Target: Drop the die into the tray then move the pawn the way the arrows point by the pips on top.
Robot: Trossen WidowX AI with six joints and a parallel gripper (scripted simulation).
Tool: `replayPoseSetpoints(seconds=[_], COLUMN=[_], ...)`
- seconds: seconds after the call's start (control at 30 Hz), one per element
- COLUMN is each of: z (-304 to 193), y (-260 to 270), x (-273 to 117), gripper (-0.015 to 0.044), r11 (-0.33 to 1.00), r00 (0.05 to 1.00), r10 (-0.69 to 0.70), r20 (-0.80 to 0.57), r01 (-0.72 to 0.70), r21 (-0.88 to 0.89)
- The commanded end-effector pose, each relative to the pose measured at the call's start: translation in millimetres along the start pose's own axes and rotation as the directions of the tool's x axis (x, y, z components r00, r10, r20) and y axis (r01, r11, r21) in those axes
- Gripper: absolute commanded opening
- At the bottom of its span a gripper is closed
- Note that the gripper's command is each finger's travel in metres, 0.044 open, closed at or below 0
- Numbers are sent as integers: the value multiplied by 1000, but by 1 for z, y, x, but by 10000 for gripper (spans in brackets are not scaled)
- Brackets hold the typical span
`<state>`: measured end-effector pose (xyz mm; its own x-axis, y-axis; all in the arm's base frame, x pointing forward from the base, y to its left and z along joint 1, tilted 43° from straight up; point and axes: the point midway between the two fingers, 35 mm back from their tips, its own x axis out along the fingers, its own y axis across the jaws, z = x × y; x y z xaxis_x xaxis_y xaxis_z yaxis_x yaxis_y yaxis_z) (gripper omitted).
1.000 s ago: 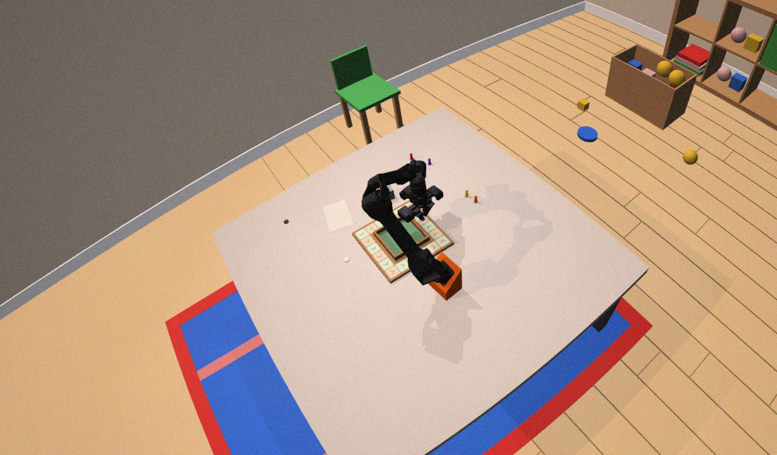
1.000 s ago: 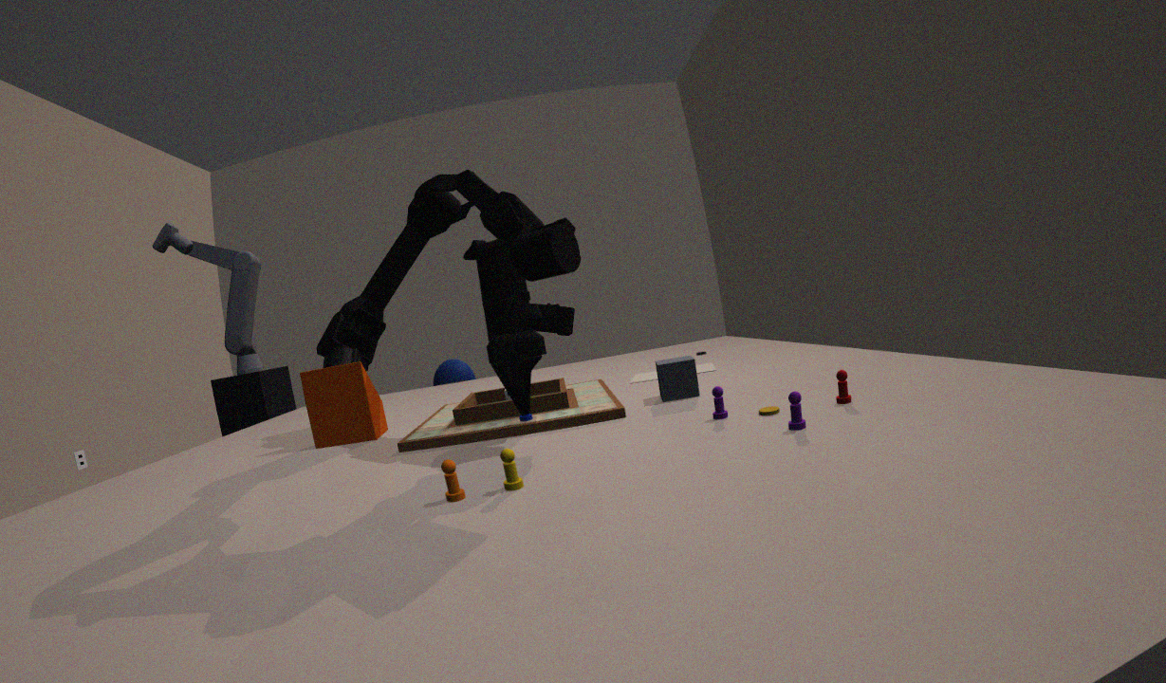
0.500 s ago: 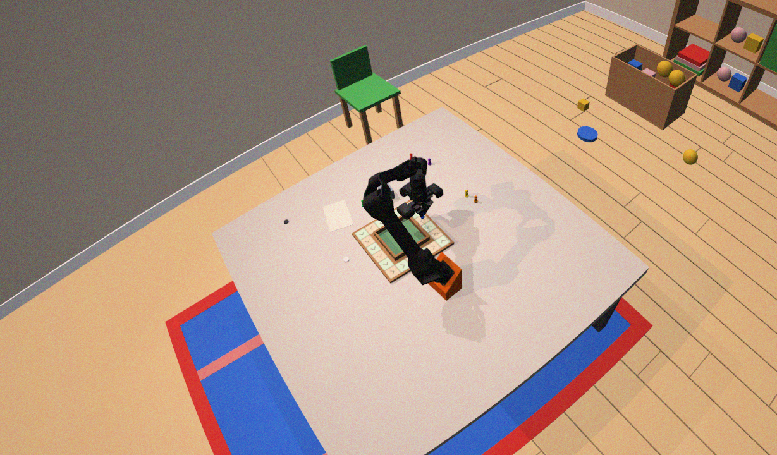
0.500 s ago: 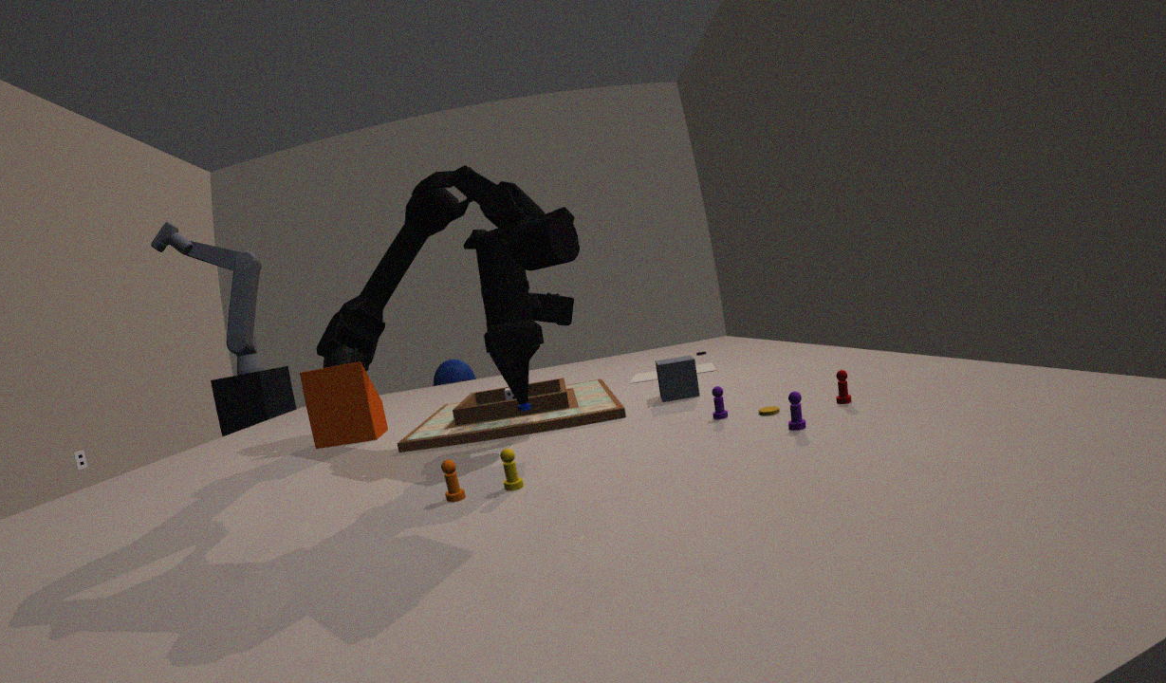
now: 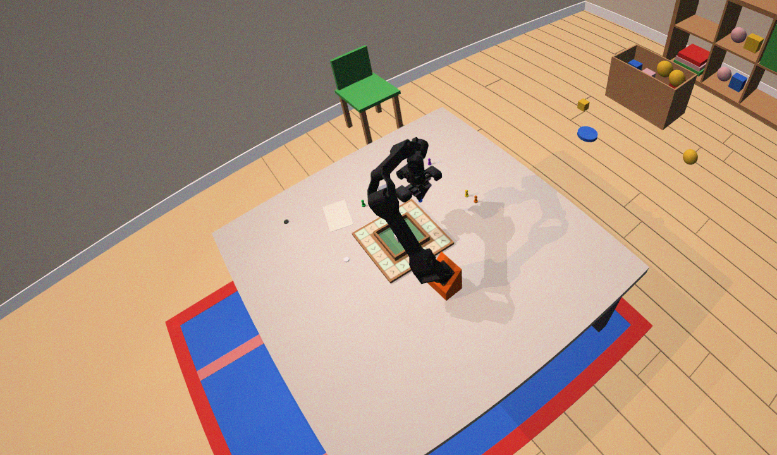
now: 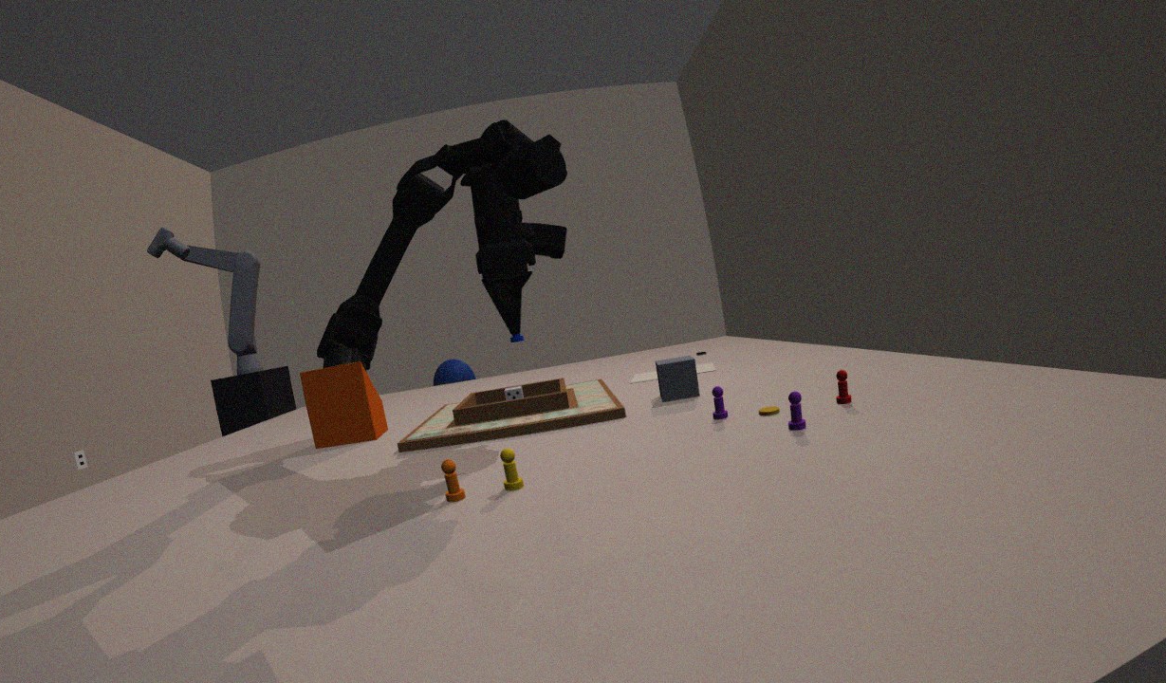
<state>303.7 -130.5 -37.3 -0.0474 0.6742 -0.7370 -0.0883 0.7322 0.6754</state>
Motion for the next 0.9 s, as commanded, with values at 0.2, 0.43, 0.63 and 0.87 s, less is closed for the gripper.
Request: replayPoseSetpoints(seconds=[0.2,0.43,0.63,0.87], z=[2,33,58,81], y=[5,36,68,110], x=[-26,-13,1,20], gripper=[0,0,0,0], r11=[1000,999,999,999], r00=[1000,999,999,999], r10=[-14,-40,-43,-33], r20=[2,5,9,13], r01=[14,40,43,33], r21=[-13,-32,-28,-21])
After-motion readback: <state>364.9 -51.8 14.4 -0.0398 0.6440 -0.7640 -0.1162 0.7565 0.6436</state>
